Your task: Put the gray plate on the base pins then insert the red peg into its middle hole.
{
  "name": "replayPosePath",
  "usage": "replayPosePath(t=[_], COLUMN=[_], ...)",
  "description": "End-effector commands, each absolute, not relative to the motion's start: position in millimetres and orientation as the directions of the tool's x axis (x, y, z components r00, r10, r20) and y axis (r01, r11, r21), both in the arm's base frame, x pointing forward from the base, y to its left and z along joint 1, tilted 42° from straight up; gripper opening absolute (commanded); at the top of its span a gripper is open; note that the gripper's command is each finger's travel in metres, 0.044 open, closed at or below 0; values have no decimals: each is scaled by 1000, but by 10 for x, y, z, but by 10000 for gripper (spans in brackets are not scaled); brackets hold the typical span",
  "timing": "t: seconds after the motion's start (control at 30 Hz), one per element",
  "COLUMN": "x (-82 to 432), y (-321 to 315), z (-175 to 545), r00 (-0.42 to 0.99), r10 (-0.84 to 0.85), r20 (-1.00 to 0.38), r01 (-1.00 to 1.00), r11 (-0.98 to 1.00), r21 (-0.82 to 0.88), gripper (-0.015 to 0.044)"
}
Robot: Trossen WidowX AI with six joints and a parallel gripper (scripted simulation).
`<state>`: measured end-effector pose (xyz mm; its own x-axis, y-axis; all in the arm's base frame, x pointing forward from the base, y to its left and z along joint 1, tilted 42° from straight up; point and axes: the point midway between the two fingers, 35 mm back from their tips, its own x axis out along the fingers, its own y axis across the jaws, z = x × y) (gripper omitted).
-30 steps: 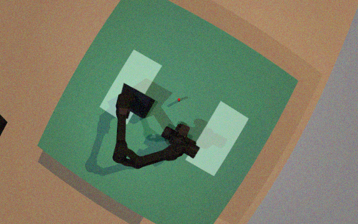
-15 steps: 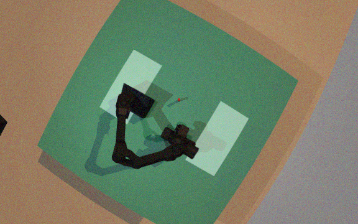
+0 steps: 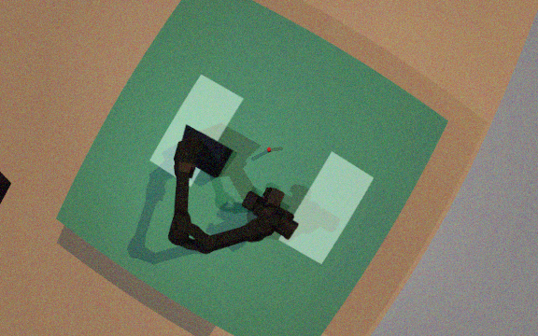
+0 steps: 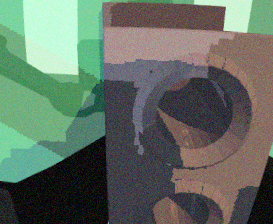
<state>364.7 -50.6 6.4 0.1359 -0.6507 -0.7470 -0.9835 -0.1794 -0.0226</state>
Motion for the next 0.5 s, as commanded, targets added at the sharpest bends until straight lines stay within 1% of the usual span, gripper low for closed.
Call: replayPosePath(t=[0.0,0.47], x=[3647,3671], y=[-565,-677], z=[-5,-129], r00=[132,132], r10=[-653,-654], r20=[-745,-745], r01=[-983,-983], r11=[-181,-181], r21=[-15,-15], gripper=[0,0])
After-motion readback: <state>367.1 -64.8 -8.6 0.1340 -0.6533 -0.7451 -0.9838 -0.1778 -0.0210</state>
